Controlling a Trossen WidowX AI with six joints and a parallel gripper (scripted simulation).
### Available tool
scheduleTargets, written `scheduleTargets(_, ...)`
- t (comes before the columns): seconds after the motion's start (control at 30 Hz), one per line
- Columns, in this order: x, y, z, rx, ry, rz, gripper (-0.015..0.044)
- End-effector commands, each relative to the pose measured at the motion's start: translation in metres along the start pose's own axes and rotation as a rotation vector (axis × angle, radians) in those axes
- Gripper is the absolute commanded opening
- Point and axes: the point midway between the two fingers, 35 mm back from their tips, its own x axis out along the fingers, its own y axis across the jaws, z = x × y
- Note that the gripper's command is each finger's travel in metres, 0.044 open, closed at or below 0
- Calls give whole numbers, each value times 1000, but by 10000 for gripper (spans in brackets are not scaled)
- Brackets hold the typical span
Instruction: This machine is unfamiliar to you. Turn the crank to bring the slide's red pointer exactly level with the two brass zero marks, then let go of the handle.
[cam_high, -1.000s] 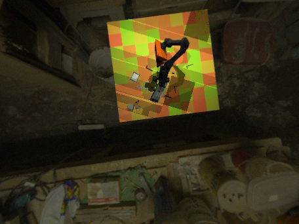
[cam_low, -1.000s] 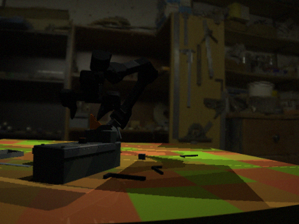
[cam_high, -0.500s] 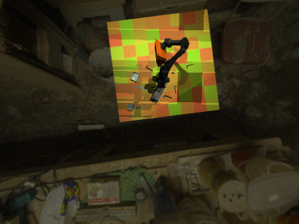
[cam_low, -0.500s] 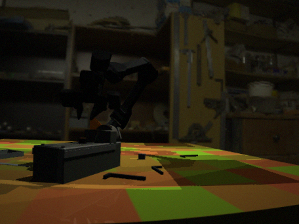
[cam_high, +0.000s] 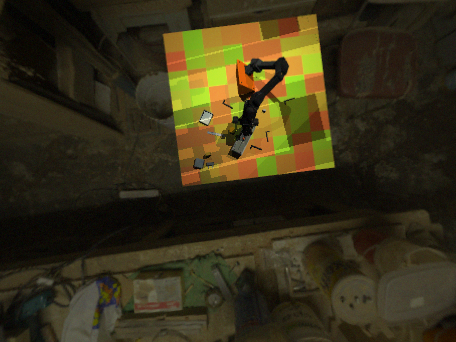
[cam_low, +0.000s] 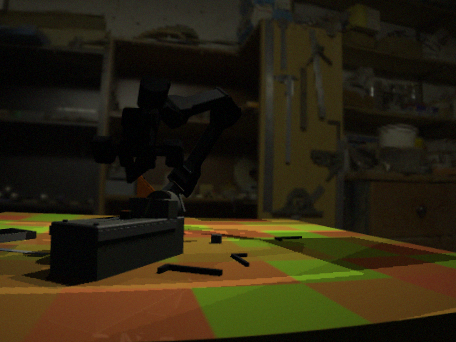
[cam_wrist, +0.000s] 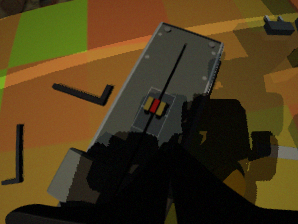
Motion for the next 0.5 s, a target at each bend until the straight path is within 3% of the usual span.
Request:
scheduleTargets(0.0, 0, 0, 0, 0, 0, 0, 0)
scheduleTargets(0.17, 0, 0, 0, 0, 0, 0, 0)
scheduleTargets(0.47, 0, 0, 0, 0, 0, 0, 236)
